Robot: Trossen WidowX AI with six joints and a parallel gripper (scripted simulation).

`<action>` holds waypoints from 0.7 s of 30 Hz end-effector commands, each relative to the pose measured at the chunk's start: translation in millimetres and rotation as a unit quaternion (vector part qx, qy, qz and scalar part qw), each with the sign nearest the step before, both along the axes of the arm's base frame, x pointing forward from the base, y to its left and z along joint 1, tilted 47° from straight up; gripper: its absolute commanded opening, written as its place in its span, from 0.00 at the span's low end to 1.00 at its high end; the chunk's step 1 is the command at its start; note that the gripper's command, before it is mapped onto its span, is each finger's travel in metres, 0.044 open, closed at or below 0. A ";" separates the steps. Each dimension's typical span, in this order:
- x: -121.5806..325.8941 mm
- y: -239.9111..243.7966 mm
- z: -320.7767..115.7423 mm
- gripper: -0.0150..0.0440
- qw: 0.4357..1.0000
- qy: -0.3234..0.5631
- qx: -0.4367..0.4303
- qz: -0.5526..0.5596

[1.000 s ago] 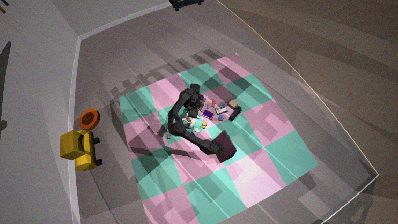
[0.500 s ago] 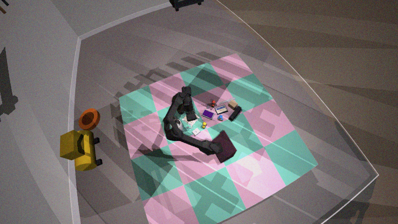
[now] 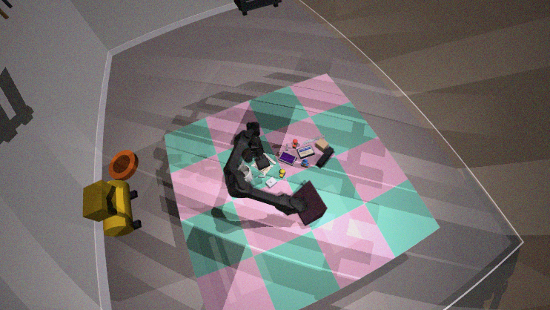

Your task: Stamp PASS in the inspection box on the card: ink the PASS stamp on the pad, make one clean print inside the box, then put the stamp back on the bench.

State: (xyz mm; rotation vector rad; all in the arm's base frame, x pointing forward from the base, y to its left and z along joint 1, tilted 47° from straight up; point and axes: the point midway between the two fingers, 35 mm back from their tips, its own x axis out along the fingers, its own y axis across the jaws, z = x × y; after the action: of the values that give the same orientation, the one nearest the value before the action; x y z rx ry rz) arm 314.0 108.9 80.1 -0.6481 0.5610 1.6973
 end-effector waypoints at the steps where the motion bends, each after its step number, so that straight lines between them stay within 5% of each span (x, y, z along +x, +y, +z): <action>1: -1.0 2.5 -1.9 0.25 1.000 -0.001 0.002 0.001; 21: -2.3 11.9 -11.2 0.25 1.000 -0.002 0.001 0.003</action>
State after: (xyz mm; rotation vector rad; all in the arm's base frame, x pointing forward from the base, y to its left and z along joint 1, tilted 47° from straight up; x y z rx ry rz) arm 313.1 118.9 71.0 -0.6600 0.5517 1.7004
